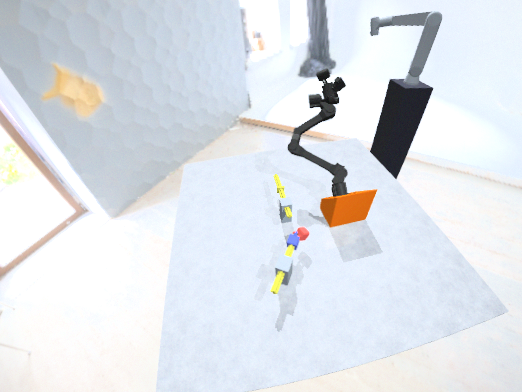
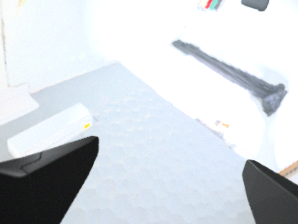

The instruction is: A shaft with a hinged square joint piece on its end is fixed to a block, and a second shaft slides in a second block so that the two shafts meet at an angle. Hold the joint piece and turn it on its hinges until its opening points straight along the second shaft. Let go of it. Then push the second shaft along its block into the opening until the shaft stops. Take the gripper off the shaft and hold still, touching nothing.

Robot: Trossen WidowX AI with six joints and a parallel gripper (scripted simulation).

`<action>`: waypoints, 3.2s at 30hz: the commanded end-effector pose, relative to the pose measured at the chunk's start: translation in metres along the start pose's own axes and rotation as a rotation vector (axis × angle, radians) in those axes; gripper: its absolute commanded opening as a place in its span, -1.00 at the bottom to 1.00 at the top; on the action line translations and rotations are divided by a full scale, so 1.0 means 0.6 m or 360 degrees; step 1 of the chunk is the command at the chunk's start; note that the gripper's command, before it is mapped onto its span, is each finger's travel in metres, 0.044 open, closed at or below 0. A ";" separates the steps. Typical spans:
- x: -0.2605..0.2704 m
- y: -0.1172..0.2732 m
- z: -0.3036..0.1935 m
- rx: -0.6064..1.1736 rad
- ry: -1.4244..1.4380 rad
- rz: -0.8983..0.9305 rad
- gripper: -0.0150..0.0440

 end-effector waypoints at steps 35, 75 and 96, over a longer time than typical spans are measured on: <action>-0.008 0.128 0.347 -0.1364 0.0616 -0.0297 1.00; 0.152 0.452 0.467 -0.2678 0.1253 -0.0719 1.00; 0.224 0.735 0.420 -0.3705 0.1064 -0.1208 1.00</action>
Point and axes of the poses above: the point midway between the two fingers, 35 mm back from their tips, its own y axis back along the fingers, its own x axis across the jaws, z = x × y, the point moved 5 cm from there along y, back along the fingers, and after that the axes turned 10 degrees about y, right-handed, at the moved point
